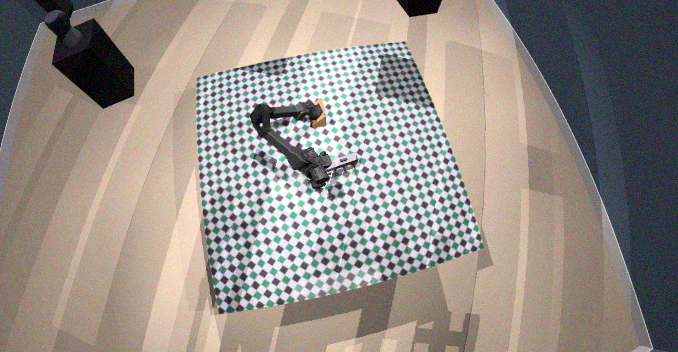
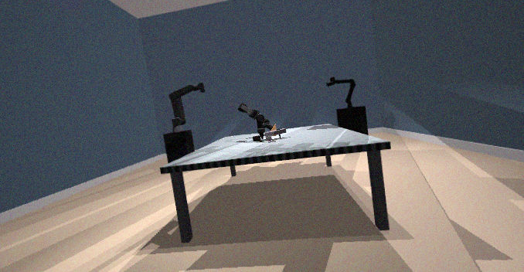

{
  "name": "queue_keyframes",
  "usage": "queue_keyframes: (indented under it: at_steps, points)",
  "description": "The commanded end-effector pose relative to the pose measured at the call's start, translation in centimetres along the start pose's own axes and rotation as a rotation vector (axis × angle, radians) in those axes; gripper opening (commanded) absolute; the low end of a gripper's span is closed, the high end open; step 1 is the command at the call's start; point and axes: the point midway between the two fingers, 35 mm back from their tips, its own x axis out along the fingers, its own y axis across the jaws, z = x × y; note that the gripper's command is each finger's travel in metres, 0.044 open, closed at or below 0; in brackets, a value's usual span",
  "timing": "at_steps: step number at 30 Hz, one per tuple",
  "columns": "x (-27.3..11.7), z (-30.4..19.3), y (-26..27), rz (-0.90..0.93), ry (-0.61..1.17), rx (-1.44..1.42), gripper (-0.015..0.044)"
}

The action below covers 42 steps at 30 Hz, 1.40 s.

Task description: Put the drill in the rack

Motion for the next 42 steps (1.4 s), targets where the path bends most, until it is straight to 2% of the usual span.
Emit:
queue_keyframes:
  at_steps: [1, 35, 42]
  points:
    - [0.0, -0.3, 0.0, 0.001, 0.003, -0.004, 0.0]
    - [0.0, -4.7, -0.1, 0.001, 0.006, -0.006, 0.0]
    - [0.3, -4.0, 0.0, 0.011, 0.004, -0.009, 0.0184]
